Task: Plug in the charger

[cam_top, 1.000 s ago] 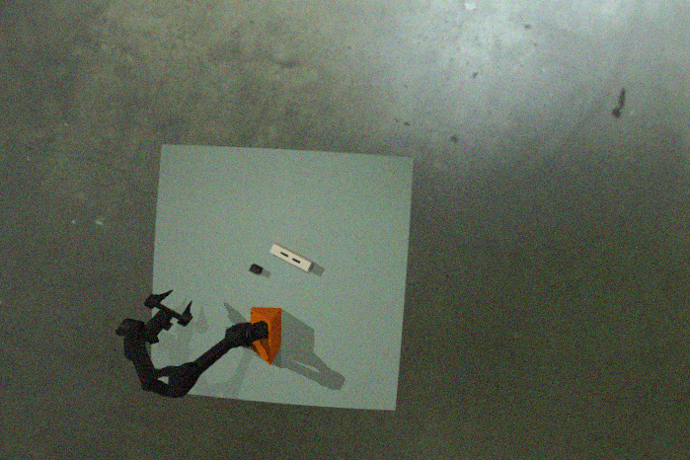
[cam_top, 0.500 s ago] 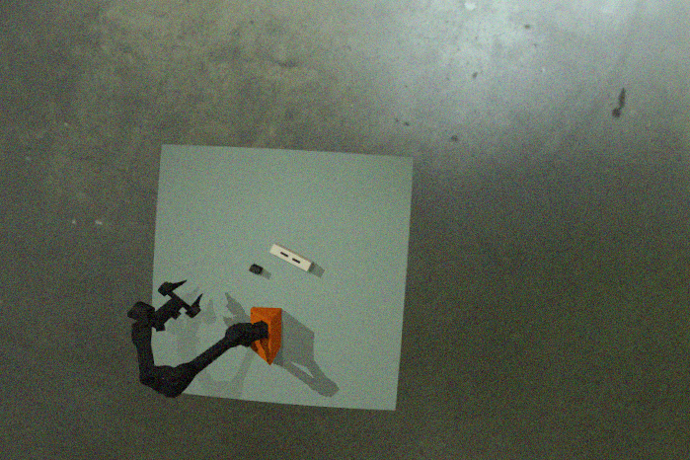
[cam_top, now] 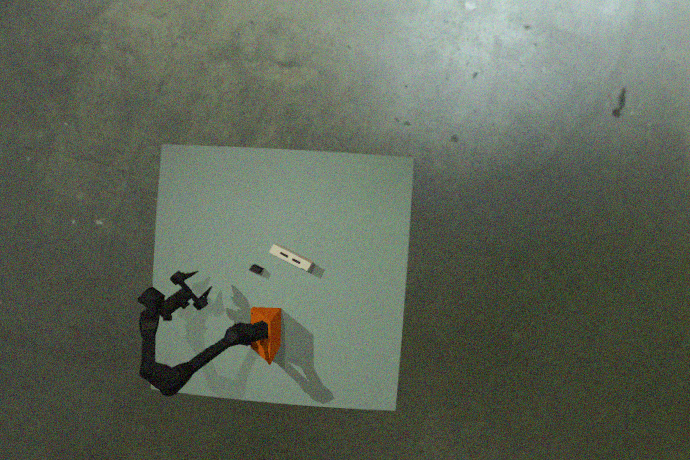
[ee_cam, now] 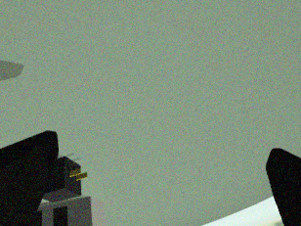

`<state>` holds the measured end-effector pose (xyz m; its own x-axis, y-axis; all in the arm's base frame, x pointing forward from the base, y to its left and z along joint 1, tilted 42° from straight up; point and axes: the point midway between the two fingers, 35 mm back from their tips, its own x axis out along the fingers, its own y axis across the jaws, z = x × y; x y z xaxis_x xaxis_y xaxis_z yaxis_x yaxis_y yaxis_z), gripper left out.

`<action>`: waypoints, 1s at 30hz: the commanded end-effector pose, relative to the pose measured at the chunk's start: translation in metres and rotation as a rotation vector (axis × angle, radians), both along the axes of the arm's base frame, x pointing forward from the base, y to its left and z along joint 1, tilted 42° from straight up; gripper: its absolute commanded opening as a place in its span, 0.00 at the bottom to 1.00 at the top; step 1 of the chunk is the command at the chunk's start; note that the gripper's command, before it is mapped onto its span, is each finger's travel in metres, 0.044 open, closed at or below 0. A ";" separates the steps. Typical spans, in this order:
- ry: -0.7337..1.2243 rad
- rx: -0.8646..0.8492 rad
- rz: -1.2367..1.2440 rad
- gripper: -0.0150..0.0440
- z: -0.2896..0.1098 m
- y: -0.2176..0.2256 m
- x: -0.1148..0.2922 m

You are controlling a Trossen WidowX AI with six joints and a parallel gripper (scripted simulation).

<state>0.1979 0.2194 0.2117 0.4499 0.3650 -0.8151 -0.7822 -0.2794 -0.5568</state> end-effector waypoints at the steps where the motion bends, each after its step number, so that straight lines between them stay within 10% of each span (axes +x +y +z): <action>1: 0.044 -0.014 -0.014 1.00 -0.013 -0.005 0.006; 30: 0.363 0.018 -0.221 1.00 -0.086 -0.059 0.044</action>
